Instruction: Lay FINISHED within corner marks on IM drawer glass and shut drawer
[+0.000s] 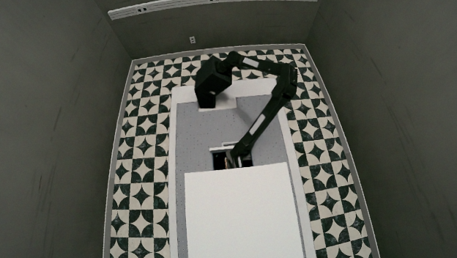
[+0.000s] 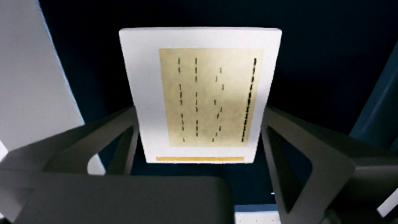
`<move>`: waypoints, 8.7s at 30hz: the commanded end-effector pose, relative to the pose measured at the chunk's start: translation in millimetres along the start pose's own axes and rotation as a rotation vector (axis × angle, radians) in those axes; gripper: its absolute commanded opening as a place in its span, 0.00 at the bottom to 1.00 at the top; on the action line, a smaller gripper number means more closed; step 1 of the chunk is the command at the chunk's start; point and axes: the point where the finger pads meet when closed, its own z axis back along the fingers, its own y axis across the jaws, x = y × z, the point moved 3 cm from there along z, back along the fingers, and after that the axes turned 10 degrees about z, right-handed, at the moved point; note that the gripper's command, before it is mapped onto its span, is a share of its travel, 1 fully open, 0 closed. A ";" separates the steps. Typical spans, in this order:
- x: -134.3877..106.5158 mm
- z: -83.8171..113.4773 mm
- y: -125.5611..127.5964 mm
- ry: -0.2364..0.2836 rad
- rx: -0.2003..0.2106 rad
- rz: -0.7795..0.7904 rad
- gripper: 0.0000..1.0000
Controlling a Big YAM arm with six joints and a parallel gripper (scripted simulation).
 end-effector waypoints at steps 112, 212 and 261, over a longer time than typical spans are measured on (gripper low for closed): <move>12.1 -1.8 -12.4 -0.002 -0.006 0.033 0.92; -0.6 -1.4 -14.6 0.010 -0.051 -0.004 0.92; -2.9 51.1 -13.6 0.013 -0.075 0.003 0.92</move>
